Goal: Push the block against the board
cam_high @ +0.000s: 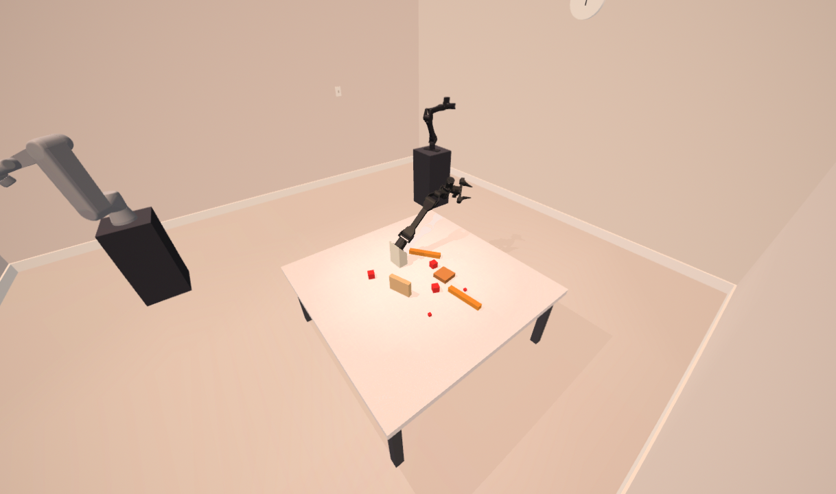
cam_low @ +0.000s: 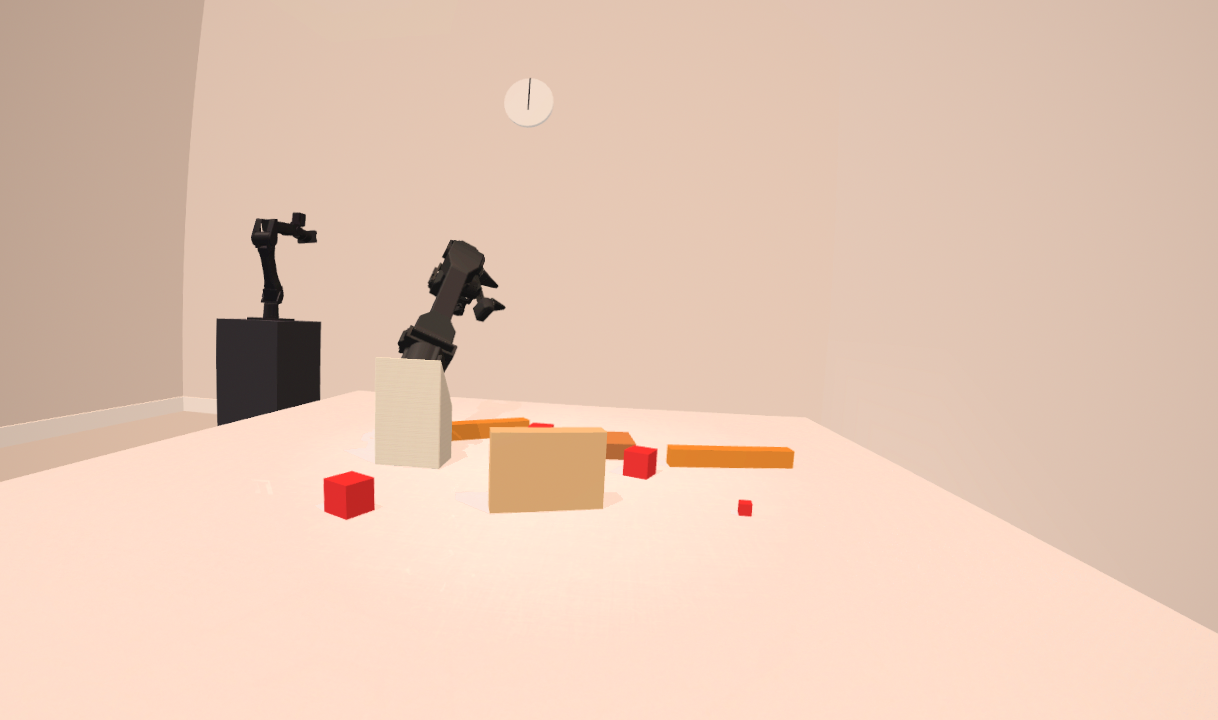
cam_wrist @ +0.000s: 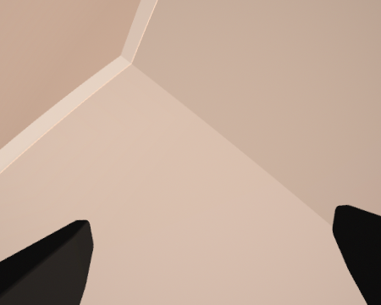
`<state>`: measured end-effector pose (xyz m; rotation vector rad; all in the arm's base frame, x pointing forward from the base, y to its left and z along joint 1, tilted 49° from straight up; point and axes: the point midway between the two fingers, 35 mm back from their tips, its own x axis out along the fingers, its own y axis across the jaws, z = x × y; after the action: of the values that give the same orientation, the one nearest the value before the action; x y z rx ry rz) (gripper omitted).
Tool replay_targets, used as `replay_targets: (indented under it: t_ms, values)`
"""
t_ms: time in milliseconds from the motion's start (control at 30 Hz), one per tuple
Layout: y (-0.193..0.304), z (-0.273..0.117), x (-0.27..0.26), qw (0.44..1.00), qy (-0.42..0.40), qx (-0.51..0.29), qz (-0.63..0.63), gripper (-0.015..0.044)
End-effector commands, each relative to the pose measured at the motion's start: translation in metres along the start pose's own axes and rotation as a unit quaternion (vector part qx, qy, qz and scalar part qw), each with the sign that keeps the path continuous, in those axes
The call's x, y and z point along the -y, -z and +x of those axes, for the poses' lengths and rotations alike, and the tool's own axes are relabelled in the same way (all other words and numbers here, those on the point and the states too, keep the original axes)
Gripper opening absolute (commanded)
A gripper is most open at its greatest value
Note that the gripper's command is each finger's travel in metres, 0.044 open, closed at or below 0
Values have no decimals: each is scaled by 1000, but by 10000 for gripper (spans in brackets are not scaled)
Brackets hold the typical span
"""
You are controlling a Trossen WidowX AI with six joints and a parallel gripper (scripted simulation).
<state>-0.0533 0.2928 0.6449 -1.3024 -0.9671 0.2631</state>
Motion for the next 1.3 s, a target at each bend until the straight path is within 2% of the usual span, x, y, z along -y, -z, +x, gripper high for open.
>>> replay_targets:
  t_ms: [0, 467, 1267]
  values:
    - [0, 0, 0, 1000, 0, 0, 0, 374]
    - [-11, 25, -24, 1000, 9, -14, -20, 6]
    - [-13, 94, -101, 997, 2, -37, -64, 0]
